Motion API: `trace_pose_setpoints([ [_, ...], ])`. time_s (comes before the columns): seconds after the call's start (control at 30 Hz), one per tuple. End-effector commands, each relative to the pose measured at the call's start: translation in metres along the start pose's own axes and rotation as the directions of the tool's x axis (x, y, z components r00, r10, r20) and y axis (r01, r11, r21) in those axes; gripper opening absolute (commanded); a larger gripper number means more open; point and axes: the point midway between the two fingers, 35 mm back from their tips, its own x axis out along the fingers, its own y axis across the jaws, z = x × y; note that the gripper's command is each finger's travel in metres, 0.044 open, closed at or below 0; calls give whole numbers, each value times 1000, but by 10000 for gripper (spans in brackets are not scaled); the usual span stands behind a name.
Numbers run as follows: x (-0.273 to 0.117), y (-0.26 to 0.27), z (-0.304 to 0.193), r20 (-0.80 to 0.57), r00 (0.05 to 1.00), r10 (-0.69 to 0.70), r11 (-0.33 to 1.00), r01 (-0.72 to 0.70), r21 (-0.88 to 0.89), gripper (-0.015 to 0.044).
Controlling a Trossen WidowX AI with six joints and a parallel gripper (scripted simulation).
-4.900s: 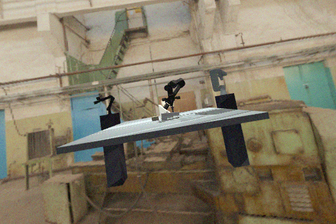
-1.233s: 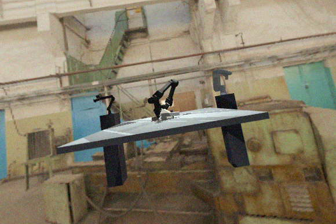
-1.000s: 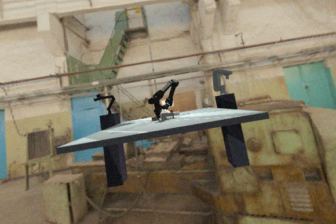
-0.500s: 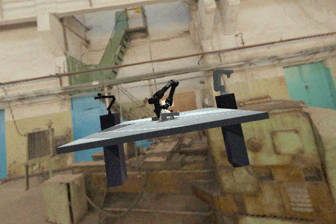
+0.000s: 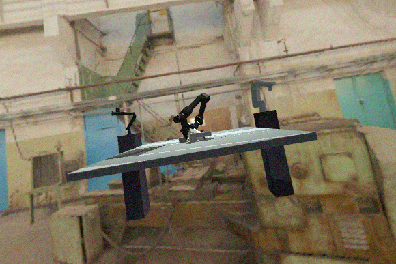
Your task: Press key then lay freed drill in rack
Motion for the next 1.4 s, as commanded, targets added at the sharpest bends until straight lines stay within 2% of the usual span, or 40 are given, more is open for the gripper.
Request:
trace_pose_setpoints([
  [0.0,0,0,-6,0,1000,2,1000,-2,1,0],
  [0.77,-3,1,-40,-3,1000,2,1000,-2,1,0],
  [1.3,-1,0,-31,-2,1000,2,1000,-2,1,420],
  [1.37,-1,0,-30,-2,1000,2,1000,-2,1,440],
])
